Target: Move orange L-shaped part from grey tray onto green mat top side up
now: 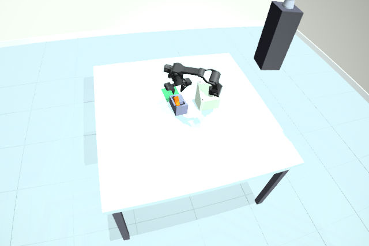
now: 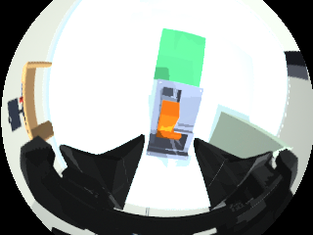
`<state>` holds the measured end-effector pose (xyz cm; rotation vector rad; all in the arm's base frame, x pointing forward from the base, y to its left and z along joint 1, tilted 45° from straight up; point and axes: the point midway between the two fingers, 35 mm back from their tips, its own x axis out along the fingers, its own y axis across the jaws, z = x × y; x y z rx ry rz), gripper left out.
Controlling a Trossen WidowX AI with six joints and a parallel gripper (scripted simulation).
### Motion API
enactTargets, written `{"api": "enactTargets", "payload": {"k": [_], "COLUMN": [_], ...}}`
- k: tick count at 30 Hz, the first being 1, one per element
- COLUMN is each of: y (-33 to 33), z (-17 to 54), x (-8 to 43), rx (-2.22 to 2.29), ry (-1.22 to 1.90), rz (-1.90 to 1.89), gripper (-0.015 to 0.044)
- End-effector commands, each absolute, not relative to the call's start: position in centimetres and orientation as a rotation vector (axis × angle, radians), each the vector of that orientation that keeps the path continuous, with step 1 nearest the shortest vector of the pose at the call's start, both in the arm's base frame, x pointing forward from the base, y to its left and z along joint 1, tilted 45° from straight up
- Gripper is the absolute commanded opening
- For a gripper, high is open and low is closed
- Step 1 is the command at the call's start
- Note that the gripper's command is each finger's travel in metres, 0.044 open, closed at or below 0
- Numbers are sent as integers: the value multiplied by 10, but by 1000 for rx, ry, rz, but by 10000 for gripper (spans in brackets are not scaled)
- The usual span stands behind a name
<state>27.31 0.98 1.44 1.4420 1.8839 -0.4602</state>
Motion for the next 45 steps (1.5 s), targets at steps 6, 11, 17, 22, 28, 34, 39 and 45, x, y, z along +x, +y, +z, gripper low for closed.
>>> {"api": "enactTargets", "payload": {"k": [6,11,17,22,28,34,39,45], "y": [14,27,31,37,44,50,56,61], "z": [1,-13,-17,-23,-30,-37,-42,-47], "x": [273,270,270,269,268,267,265,264], "rx": [1500,1500,1500,1500,1501,1501,1501,1502], "ry": [1887,1888,1887,1887,1887,1888,1888,1889], "rz": [-568,-567,-567,-567,-567,-566,-565,-564], "gripper": [280,280,280,280,280,280,280,280]}}
